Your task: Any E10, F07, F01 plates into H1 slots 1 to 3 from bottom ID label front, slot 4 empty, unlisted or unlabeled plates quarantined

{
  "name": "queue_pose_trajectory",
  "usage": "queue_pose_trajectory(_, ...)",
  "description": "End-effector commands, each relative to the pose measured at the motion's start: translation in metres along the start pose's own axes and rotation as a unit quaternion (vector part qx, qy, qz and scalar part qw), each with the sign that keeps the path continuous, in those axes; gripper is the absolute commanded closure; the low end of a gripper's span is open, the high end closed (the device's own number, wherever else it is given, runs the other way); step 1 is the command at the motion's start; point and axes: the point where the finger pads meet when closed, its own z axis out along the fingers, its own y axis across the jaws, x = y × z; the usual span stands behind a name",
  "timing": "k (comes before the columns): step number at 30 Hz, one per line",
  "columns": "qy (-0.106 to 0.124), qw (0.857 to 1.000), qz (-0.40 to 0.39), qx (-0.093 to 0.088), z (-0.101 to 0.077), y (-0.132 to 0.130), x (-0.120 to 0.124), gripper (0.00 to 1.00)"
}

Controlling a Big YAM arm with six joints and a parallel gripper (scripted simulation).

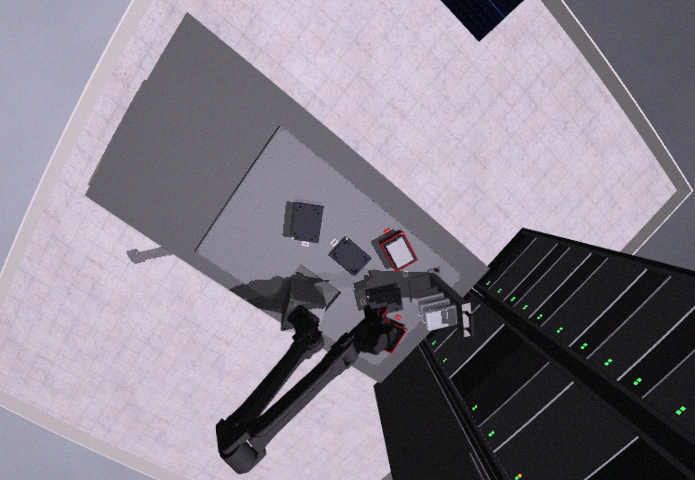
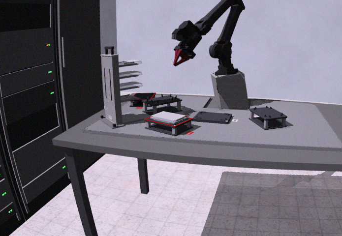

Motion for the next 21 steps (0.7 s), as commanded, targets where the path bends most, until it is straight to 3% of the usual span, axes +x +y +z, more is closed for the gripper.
queue_pose_trajectory(1, -0.051, 0.999, -0.006, 0.004, -0.009, -0.011, -0.052, 1.00)
queue_pose_trajectory(21, -0.042, 0.999, -0.016, 0.011, 0.000, -0.076, -0.054, 1.00)
